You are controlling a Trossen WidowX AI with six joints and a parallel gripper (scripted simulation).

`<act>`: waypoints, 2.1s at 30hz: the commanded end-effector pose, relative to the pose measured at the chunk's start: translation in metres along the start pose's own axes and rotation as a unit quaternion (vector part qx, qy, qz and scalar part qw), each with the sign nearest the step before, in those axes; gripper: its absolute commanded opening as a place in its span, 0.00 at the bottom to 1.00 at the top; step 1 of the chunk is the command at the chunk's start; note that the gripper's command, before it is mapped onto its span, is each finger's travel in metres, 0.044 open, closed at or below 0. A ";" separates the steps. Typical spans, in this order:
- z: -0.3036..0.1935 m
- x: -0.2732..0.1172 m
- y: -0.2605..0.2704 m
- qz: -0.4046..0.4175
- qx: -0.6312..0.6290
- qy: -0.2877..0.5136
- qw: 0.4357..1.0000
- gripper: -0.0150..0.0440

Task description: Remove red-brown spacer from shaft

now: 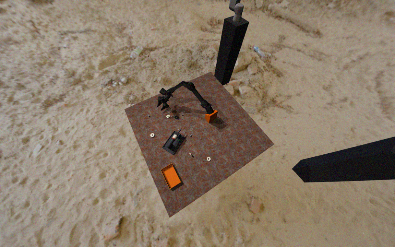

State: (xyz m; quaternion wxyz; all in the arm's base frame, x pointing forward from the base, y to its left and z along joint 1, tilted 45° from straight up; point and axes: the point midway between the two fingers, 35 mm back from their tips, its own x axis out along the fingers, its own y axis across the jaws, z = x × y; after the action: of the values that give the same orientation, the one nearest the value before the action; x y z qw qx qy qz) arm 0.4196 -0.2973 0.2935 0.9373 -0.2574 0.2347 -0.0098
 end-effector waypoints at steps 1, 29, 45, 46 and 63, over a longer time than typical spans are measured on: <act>-0.017 0.033 0.061 0.011 0.250 0.023 0.968 1.00; -0.060 0.048 0.233 -0.006 0.776 0.068 0.627 1.00; -0.102 0.012 0.325 -0.039 0.948 0.076 0.306 1.00; -0.105 0.009 0.331 -0.042 0.955 0.076 0.284 1.00; -0.115 0.000 0.350 -0.050 0.976 0.074 0.198 1.00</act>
State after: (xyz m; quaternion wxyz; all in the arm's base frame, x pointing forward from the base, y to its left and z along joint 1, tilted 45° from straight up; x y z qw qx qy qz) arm 0.3357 -0.0494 0.0390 0.4282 0.8494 0.0982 -0.2926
